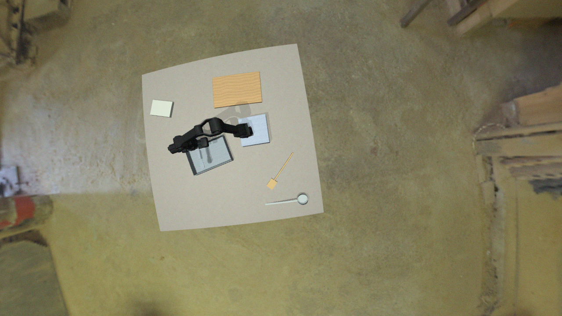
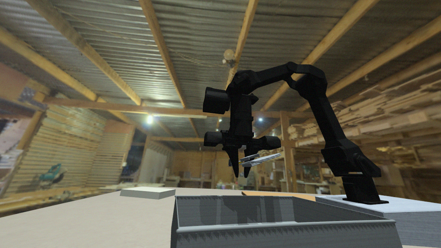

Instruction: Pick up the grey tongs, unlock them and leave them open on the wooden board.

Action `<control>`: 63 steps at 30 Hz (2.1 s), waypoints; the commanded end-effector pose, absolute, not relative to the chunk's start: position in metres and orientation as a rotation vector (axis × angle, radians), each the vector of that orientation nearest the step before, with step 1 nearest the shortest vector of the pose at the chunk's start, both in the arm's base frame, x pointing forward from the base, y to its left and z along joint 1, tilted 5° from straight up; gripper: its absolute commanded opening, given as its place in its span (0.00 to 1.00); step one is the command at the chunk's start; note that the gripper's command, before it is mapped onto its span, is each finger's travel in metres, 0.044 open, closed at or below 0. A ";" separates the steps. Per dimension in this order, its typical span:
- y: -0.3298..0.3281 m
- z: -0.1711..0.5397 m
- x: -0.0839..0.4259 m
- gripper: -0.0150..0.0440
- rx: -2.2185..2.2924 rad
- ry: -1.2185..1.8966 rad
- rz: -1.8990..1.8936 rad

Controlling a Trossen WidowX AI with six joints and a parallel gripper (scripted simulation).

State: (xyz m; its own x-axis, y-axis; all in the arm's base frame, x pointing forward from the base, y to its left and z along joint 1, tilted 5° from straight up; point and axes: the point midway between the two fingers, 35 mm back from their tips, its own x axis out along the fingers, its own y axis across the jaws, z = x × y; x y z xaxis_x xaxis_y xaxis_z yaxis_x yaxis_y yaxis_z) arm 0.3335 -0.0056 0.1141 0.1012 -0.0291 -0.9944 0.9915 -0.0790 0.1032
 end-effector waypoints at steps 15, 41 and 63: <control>-0.102 0.126 0.320 0.00 1.168 1.148 -1.087; -0.223 0.141 0.257 0.00 0.945 1.247 -0.902; -0.288 0.136 0.189 0.00 0.802 1.308 -0.794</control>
